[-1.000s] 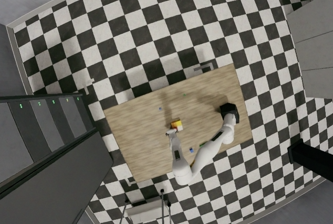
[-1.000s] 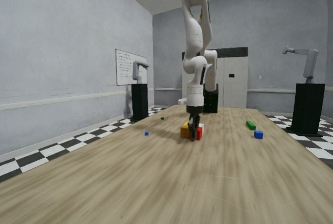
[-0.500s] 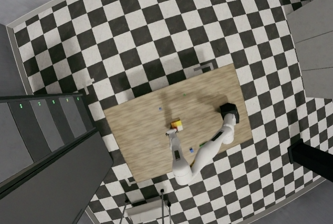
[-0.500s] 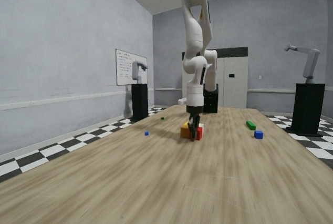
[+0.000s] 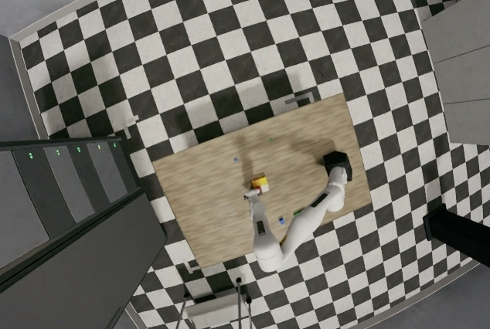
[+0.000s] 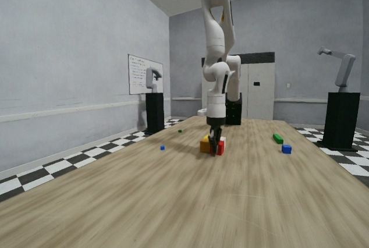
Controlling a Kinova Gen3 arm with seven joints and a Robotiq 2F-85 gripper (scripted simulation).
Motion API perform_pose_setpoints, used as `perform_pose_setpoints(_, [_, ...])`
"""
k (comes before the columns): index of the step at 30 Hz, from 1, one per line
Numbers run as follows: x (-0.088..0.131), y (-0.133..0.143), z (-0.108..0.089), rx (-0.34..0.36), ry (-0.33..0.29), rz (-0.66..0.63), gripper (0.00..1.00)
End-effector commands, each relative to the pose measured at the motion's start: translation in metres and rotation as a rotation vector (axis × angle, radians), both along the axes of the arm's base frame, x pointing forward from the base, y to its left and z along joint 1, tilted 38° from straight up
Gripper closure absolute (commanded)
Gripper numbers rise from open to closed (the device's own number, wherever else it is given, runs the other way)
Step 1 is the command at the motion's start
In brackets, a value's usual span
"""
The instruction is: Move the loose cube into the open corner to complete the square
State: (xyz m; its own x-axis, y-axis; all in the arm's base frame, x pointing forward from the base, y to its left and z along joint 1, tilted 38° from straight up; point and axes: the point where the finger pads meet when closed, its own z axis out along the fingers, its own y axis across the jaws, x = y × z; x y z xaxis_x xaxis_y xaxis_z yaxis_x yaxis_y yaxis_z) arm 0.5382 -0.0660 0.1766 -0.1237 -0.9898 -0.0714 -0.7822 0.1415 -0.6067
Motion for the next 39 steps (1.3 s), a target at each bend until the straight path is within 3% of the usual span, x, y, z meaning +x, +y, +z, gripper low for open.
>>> perform_pose_setpoints(1, [-0.0010,-0.0002,-0.0002,0.000,0.000,-0.001,0.90])
perform_pose_setpoints(39, [-0.0036,0.0003,-0.0022,0.000,0.000,-0.001,0.90])
